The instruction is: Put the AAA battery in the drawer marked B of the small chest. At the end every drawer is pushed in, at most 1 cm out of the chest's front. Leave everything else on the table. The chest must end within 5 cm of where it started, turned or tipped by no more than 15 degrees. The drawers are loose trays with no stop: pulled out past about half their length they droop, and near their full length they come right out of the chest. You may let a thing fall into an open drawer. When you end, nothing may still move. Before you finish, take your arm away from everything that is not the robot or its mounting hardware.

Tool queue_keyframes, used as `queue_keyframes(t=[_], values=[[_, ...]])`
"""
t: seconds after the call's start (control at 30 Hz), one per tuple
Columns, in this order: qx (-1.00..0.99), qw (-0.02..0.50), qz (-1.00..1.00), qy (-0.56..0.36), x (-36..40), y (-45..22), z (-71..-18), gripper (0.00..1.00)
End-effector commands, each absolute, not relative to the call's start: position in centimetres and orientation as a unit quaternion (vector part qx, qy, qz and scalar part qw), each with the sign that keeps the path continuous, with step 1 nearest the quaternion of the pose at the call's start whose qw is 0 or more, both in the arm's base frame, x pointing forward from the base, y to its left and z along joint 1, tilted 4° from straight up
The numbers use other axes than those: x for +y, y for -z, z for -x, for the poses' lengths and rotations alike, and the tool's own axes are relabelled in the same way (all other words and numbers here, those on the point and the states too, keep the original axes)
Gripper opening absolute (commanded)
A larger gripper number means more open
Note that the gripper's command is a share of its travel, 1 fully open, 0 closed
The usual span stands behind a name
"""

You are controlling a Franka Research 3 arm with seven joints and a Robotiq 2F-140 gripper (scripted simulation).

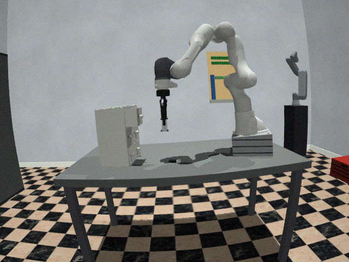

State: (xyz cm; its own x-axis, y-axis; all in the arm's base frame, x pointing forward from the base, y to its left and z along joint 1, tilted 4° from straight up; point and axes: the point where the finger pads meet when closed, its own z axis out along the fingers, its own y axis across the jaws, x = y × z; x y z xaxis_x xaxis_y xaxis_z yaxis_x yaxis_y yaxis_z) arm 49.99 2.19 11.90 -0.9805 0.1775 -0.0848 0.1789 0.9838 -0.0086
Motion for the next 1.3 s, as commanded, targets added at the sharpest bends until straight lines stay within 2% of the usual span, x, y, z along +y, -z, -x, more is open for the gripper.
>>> queue_keyframes(t=[0.0, 0.73, 1.27], values=[[0.995, 0.033, -0.096, 0.011, 2.2, -13.3, -49.4, 0.03], [0.995, 0.033, -0.096, 0.011, 2.5, -24.4, -48.7, 0.03], [0.995, 0.033, -0.096, 0.011, 2.6, -28.5, -48.4, 0.03]])
